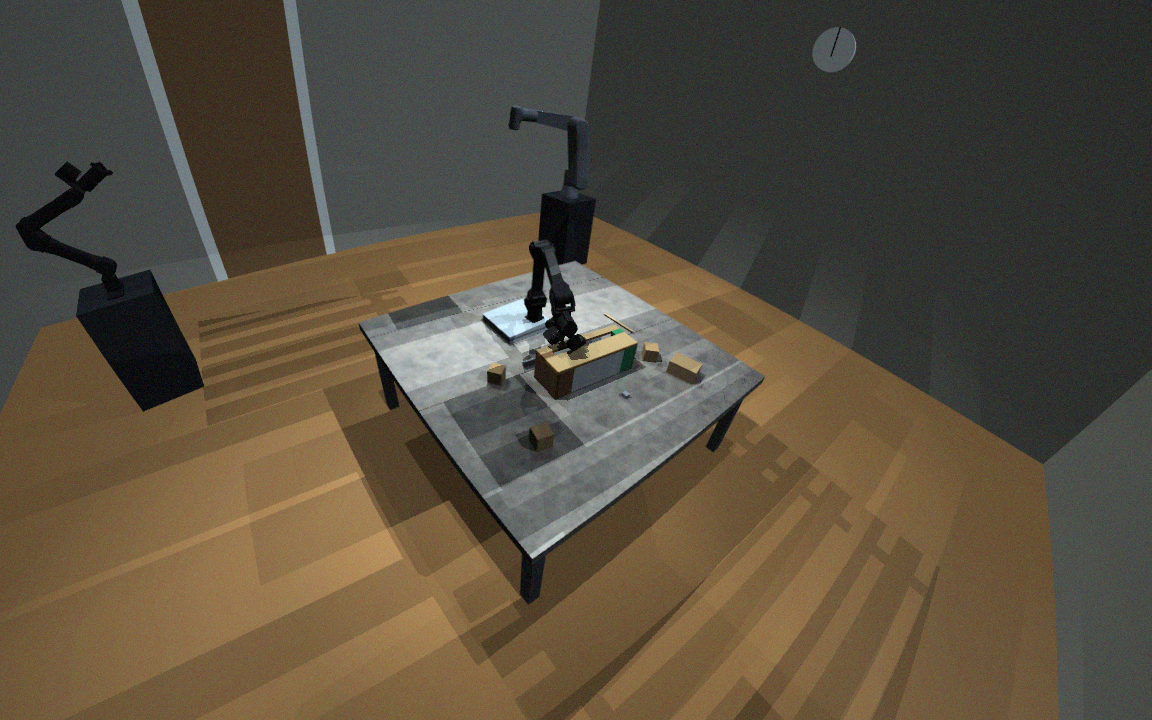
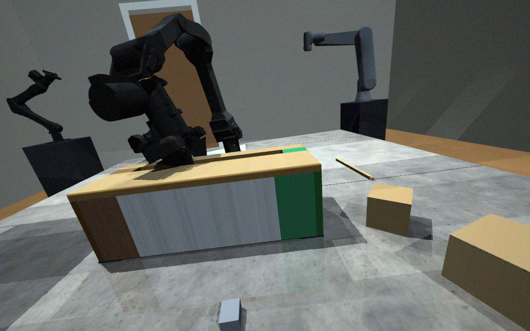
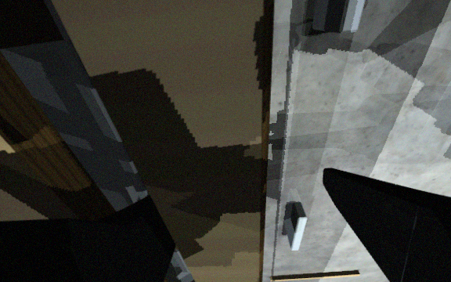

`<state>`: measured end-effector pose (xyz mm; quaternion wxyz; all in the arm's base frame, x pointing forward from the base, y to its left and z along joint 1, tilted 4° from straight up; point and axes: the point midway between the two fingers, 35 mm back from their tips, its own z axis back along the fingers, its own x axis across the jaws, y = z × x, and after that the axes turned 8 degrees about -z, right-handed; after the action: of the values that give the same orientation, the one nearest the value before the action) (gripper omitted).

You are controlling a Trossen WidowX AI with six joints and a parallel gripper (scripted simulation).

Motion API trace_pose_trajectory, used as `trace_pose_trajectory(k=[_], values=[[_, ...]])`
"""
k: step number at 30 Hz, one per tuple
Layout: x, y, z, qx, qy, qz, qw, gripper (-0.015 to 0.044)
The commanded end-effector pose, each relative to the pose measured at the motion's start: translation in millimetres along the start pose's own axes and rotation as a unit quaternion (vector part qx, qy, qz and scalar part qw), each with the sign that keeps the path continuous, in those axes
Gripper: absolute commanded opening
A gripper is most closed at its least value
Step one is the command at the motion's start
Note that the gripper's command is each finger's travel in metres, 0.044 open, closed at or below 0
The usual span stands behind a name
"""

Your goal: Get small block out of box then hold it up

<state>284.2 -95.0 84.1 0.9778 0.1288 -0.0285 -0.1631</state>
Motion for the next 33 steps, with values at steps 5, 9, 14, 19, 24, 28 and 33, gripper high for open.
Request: trace_pose_trajectory(k=[5,9,14,19,24,28,33], values=[[-0.1,-1.7,0.8,0.0,0.001,0.002,1.0,0.04],[-0.6,1.9,-0.5,0.001,0.001,0.002,1.0,0.04],[-1.2,6.6,-2.1,0.001,0.001,0.002,1.0,0.04],[-1.9,11.4,-3.8,0.001,0.001,0.002,1.0,0.04],[-2.5,16.1,-5.4,0.001,0.001,0.002,1.0,0.04],[-3.0,19.9,-6.7,0.001,0.001,0.002,1.0,0.04],[-3.7,24.6,-8.4,0.002,0.001,0.002,1.0,0.04]])
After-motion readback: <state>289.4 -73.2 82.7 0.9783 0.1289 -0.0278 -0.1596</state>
